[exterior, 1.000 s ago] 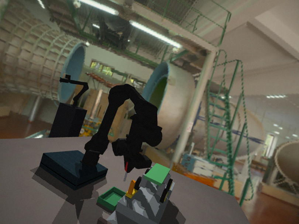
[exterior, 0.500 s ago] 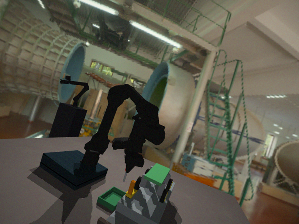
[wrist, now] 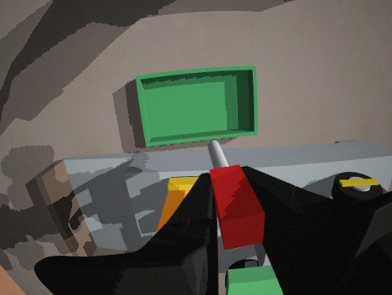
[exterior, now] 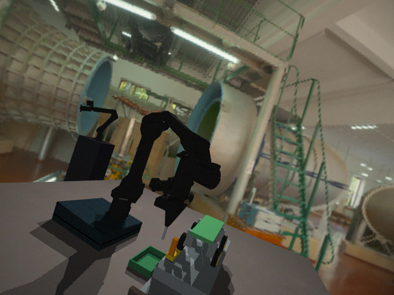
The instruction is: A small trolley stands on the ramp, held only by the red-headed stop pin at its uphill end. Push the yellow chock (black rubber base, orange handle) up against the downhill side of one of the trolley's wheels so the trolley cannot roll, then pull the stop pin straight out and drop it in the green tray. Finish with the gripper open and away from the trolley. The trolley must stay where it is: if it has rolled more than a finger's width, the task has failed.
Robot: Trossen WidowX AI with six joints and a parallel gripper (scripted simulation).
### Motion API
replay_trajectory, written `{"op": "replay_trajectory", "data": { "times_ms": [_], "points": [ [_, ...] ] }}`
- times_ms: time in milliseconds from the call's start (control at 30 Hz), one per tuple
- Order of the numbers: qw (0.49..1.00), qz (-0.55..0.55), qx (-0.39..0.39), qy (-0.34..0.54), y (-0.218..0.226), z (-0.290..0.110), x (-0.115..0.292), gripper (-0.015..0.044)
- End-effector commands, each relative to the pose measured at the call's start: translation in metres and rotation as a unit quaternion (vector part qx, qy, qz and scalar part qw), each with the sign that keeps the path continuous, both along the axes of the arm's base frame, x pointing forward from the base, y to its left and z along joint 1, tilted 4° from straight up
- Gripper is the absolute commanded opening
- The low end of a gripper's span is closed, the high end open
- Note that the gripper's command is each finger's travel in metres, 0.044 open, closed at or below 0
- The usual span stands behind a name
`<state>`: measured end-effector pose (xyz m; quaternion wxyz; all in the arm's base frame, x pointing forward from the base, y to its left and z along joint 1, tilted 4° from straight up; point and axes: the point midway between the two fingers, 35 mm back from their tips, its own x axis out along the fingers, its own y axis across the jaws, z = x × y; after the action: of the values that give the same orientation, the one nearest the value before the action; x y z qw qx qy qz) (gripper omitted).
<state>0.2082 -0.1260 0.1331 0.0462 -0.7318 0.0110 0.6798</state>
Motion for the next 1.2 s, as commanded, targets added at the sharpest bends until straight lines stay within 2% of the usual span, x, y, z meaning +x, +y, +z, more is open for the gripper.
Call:
{"op": "replay_trajectory", "data": {
  "times_ms": [0,600,900,1167],
  "points": [
    [0.999,-0.035,-0.009,-0.003,0.000,0.003,0.000,0.0000],
    [0.999,-0.035,-0.011,-0.001,0.004,-0.019,-0.017,0.0000],
    [0.996,-0.040,-0.080,0.007,-0.002,-0.042,-0.016,0.0000],
    [0.995,-0.041,-0.095,0.007,-0.014,-0.069,-0.015,0.0000]
  ]
}}
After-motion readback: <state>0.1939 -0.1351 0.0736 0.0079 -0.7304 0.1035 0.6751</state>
